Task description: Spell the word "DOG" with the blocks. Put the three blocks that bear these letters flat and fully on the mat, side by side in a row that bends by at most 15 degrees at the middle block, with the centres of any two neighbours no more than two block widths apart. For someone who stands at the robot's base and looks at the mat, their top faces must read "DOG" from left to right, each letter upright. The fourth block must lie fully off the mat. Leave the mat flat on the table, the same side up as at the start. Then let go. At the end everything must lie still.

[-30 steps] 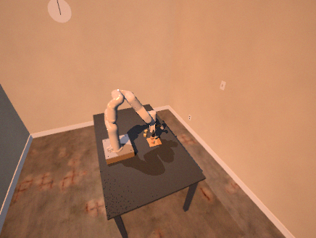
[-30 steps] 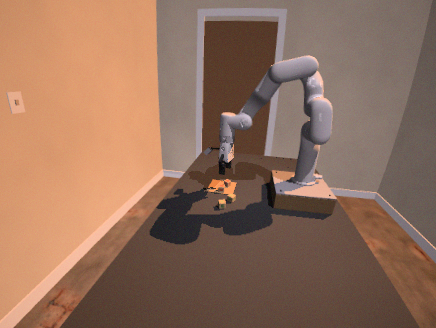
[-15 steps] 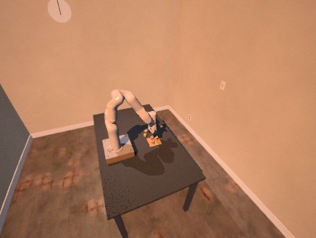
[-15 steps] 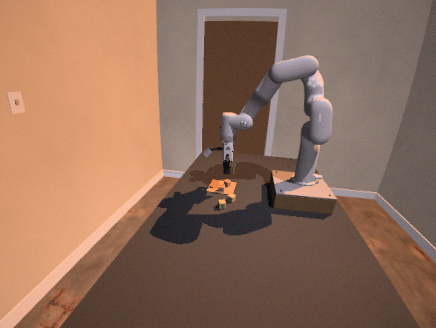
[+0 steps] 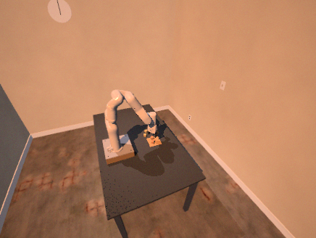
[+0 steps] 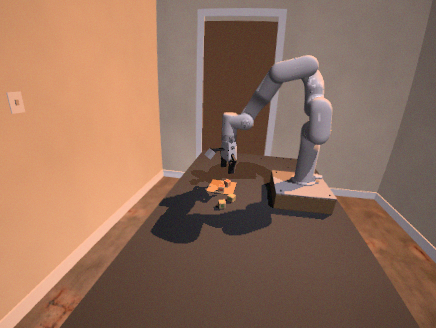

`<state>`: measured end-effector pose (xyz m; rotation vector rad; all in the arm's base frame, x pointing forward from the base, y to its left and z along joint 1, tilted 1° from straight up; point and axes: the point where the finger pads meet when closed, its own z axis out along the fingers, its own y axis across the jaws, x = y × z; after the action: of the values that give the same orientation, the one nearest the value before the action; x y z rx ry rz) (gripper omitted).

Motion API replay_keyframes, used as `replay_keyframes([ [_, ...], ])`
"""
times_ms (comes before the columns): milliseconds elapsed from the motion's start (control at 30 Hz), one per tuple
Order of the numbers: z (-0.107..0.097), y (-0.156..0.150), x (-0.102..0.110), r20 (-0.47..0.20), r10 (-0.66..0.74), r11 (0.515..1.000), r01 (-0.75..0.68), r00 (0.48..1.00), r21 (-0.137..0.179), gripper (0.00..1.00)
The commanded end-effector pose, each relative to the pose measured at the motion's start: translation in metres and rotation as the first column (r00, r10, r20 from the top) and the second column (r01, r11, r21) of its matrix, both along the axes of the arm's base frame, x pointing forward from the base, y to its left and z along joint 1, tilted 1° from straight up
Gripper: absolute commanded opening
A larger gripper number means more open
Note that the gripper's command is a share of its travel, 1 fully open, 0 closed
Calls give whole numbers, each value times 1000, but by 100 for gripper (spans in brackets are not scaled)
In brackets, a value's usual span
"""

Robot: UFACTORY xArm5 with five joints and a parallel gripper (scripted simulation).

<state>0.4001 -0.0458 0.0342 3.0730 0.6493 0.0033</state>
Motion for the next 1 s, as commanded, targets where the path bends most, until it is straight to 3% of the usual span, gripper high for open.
replay_keyframes([
  [0, 1, -3, -1, 4, 139, 990, -139, 990, -1, 100],
  [167, 1, -5, -2, 4, 220, 976, -220, 976, -2, 100],
  [433, 0, -10, -5, 3, 438, 899, -438, 899, -3, 100],
  [800, 0, -11, -6, 3, 482, 876, -482, 876, -4, 100],
  [833, 0, -11, -6, 3, 482, 876, -482, 876, -4, 69],
  [967, 0, -11, -6, 3, 482, 876, -482, 876, -4, 69],
])
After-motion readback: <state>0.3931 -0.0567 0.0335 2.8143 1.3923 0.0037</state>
